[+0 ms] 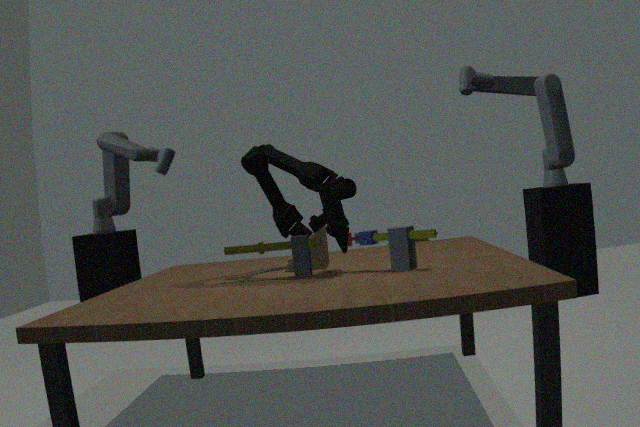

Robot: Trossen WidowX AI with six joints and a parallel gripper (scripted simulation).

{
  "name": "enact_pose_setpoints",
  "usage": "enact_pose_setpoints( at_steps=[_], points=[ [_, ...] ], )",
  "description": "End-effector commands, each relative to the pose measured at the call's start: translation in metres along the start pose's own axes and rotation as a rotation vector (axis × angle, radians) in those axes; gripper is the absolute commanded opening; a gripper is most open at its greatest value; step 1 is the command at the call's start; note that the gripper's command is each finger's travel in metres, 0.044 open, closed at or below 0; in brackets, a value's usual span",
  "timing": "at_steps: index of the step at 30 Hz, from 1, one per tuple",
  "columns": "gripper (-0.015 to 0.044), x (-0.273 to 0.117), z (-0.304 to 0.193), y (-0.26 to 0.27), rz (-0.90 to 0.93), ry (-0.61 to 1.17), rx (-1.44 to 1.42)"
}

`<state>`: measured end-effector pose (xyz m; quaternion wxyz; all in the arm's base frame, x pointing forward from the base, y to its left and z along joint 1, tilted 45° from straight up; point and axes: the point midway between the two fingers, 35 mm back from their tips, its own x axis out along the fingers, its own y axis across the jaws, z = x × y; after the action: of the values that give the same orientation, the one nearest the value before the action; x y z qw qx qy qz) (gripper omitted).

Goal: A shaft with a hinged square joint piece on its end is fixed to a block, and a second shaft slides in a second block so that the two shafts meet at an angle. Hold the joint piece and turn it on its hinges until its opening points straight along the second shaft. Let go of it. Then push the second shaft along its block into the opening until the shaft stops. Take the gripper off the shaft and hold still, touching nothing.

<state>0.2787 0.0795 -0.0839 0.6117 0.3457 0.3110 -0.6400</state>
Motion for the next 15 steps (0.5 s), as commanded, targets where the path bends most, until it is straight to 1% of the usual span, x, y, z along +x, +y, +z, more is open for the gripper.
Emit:
enact_pose_setpoints(
  at_steps=[1,4,9,10,12,15],
  points=[
    [0.0,-0.0001,0.0,0.0001,0.0,-0.001,0.0],
    [0.0,-0.0001,0.0,0.0001,0.0,-0.001,0.0],
    [0.0131,-0.0001,0.0,0.0001,0.0,-0.001,0.0],
    [0.0147,-0.0001,0.0,0.0001,0.0,-0.001,0.0],
    [0.0147,-0.0001,0.0,0.0001,0.0,-0.001,0.0],
    [0.0226,-0.0001,0.0,0.0001,0.0,-0.001,0.0]
  ],
)
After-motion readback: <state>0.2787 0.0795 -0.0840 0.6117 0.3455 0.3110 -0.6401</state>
